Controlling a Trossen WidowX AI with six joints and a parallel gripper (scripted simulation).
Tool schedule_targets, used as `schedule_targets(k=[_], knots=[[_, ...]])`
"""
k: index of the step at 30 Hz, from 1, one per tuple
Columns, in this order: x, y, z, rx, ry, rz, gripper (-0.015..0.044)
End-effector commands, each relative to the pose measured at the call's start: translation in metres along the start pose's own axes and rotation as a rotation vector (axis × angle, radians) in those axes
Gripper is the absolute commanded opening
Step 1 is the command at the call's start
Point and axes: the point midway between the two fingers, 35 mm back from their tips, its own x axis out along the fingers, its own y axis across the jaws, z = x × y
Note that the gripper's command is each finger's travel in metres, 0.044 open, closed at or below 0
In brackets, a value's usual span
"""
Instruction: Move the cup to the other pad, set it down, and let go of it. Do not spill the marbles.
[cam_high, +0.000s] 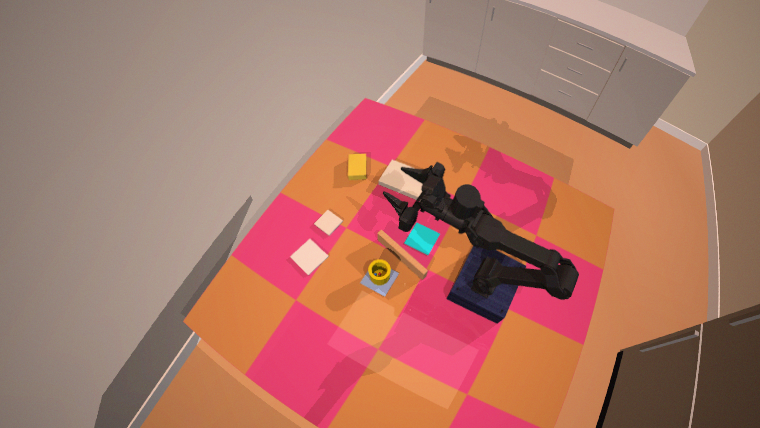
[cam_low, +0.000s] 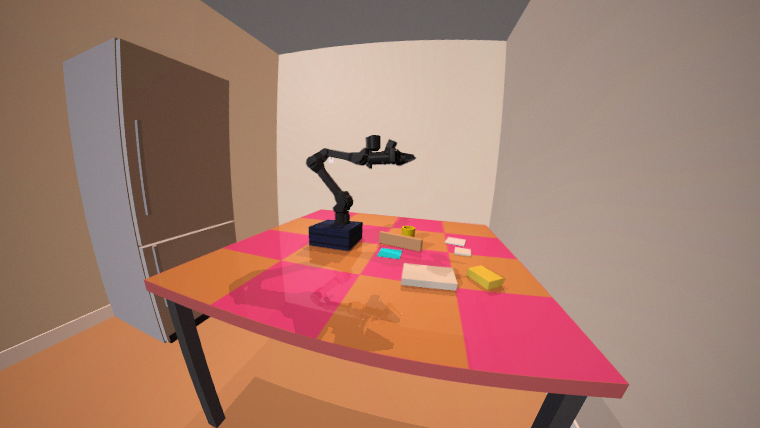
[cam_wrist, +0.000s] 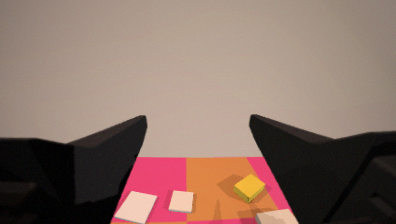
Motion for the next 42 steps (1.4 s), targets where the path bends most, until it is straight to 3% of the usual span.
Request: schedule_targets(k=[1,9,16,22,25,42], knots=[[0.002,0.001,-0.002,0.011,0.013,0.003,0.0374],[0.042,0.042,-0.114,0.443,0.596,-0.014,0.0167],[0.029,0.081,-0.209,0.712,1.102,-0.270,0.0167],[-0.013,0.100,-0.270,0.816,1.449,-0.679,0.0167],[-0.026,0.102,-0.280,0.819,1.508,-0.792,0.0167],[-0.026,0.103,-0.296,0.819,1.508,-0.792,0.0167]])
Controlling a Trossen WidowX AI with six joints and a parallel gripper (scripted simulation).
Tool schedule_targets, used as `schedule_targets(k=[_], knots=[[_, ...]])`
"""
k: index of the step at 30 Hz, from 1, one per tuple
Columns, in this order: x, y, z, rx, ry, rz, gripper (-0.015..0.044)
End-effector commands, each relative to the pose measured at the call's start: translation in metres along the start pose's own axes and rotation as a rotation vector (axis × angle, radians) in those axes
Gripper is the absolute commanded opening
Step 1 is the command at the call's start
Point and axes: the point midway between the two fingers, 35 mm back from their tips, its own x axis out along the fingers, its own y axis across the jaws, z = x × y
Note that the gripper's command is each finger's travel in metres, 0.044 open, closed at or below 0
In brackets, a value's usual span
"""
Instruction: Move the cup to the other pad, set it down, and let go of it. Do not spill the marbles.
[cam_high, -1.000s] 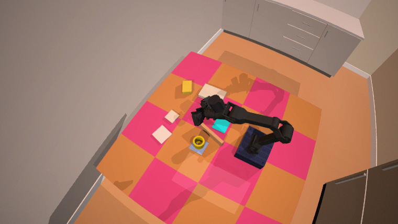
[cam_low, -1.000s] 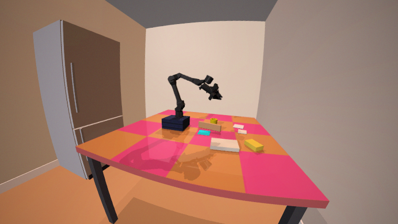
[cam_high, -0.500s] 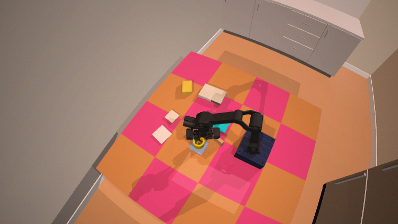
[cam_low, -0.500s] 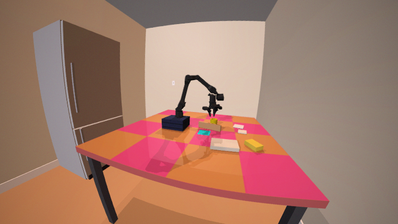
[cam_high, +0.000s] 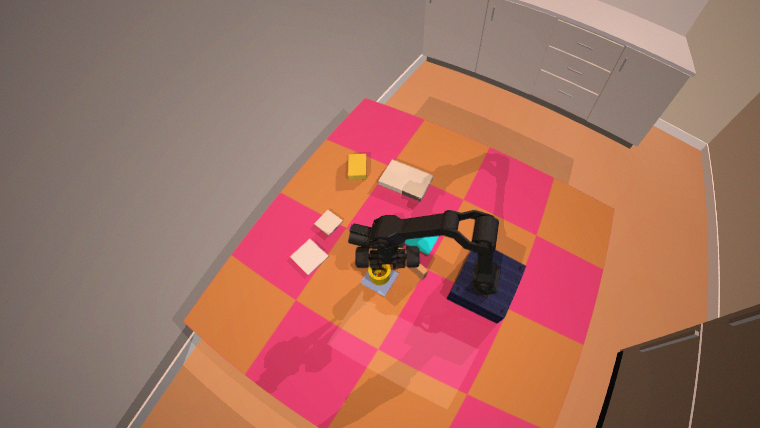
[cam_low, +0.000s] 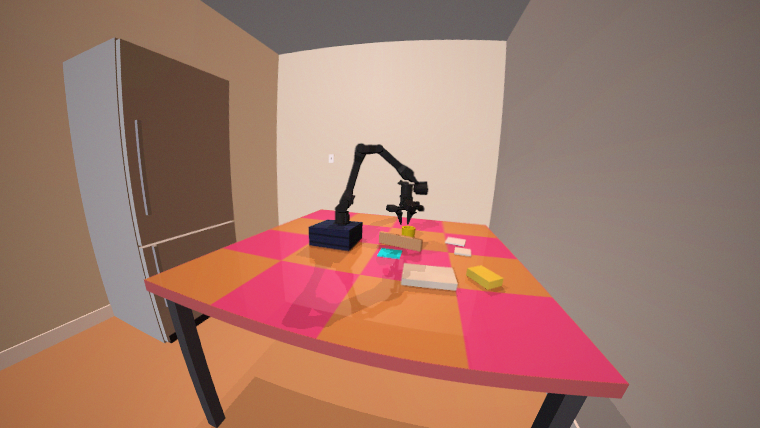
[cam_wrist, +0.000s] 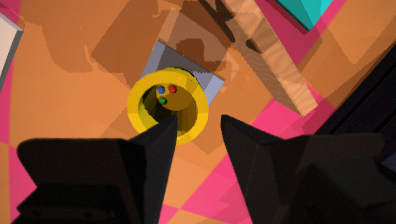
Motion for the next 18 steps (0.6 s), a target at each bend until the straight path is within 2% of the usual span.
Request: schedule_targets(k=[1,18], knots=[[0.007,0.000,-0.001,0.005,0.004,-0.002,0.0167],[0.035,-0.002,0.000,0.005,0.004,-0.002,0.0167]])
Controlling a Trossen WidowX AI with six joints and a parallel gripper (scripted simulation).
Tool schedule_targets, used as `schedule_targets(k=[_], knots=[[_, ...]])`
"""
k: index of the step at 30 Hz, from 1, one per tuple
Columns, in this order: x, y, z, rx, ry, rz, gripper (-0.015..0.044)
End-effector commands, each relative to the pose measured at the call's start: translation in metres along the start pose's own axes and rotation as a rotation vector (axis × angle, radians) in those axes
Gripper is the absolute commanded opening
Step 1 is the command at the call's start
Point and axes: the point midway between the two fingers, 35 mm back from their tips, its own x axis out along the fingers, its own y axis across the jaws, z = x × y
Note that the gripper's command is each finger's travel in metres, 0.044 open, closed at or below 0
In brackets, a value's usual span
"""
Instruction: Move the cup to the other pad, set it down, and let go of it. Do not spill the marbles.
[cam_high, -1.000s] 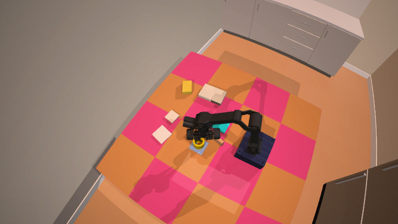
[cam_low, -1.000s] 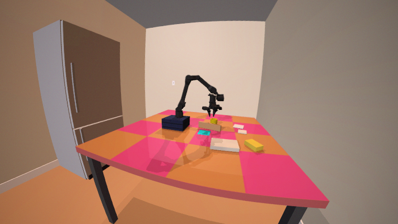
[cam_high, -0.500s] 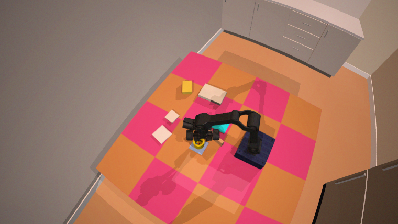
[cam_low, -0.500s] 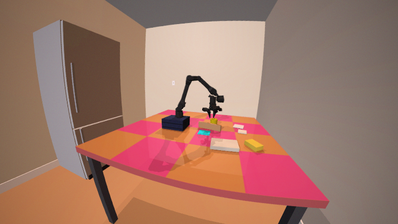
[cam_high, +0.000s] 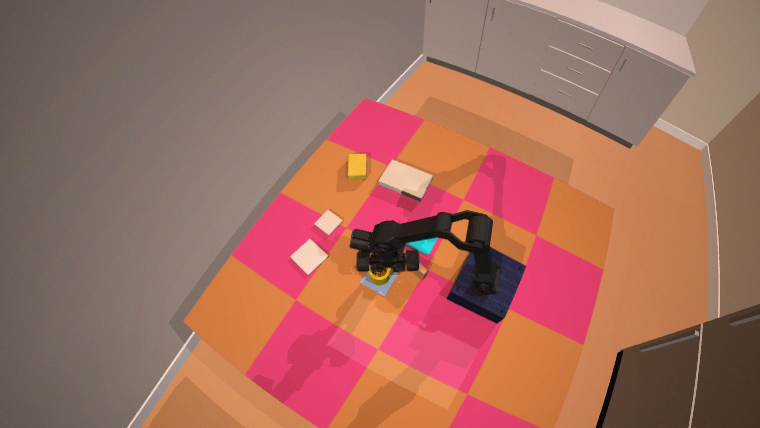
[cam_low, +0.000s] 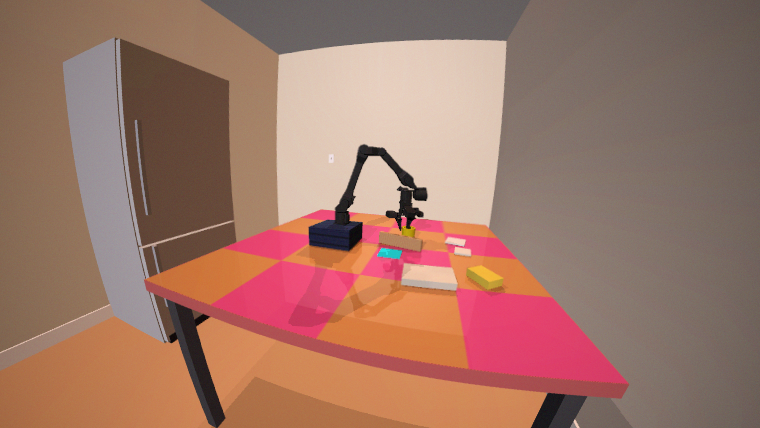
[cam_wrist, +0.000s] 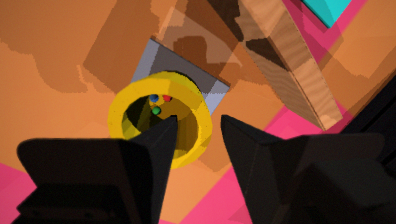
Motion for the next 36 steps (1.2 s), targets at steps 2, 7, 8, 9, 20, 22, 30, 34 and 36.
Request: schedule_targets(k=[2,7,8,9,20,22,30,34,36], knots=[[0.009,-0.001,-0.001,0.004,0.004,-0.001,0.0167],[0.017,-0.002,-0.001,0.004,0.004,-0.001,0.0167],[0.018,-0.002,-0.001,0.004,0.004,-0.001,0.0167],[0.020,-0.003,-0.001,0.004,0.004,-0.001,0.0167],[0.022,-0.003,0.000,0.000,0.001,-0.003,0.0133],[0.022,-0.003,0.000,0.000,0.001,-0.003,0.0120],[0.022,-0.003,0.000,0.000,0.001,-0.003,0.0067],[0.022,-0.003,0.000,0.000,0.001,-0.003,0.0040],[0.022,-0.003,0.000,0.000,0.001,-0.003,0.0027]])
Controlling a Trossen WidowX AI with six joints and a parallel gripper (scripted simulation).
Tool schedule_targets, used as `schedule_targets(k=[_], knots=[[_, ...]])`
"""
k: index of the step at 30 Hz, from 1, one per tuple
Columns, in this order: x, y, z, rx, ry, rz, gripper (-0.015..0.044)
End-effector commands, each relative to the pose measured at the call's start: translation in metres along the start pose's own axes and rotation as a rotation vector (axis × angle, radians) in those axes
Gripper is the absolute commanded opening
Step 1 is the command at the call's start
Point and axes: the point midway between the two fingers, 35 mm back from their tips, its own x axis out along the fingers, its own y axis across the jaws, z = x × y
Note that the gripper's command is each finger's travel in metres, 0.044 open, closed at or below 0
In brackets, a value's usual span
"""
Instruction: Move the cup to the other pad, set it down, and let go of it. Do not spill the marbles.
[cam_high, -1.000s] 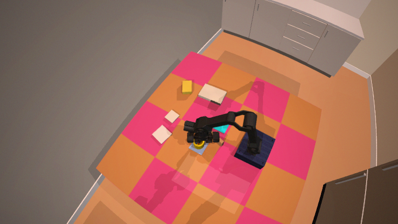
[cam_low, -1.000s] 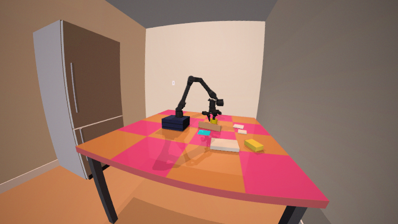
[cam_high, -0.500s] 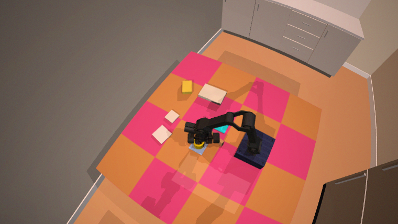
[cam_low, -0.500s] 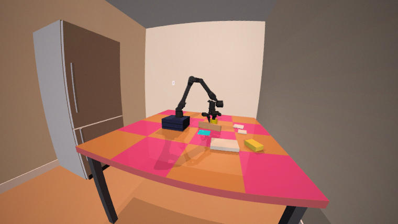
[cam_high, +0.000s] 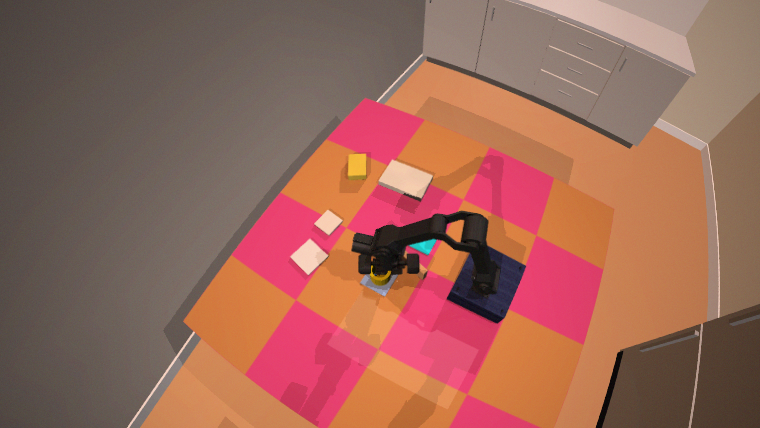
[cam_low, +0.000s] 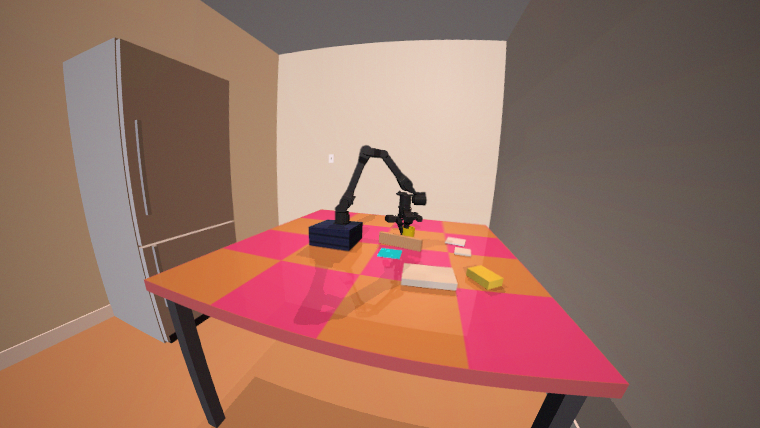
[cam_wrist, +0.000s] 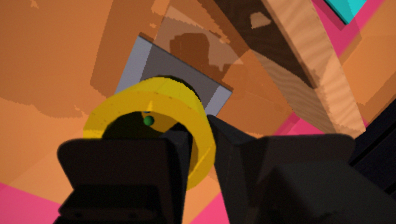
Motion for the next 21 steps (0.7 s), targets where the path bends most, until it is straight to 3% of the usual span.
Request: schedule_targets(k=[1,8,21], knots=[[0.000,0.000,0.000,0.000,0.000,0.001,0.0020],[-0.011,0.001,0.000,0.000,0.000,0.001,0.0000],[-0.069,0.002,0.001,0.003,0.002,0.003,0.0000]])
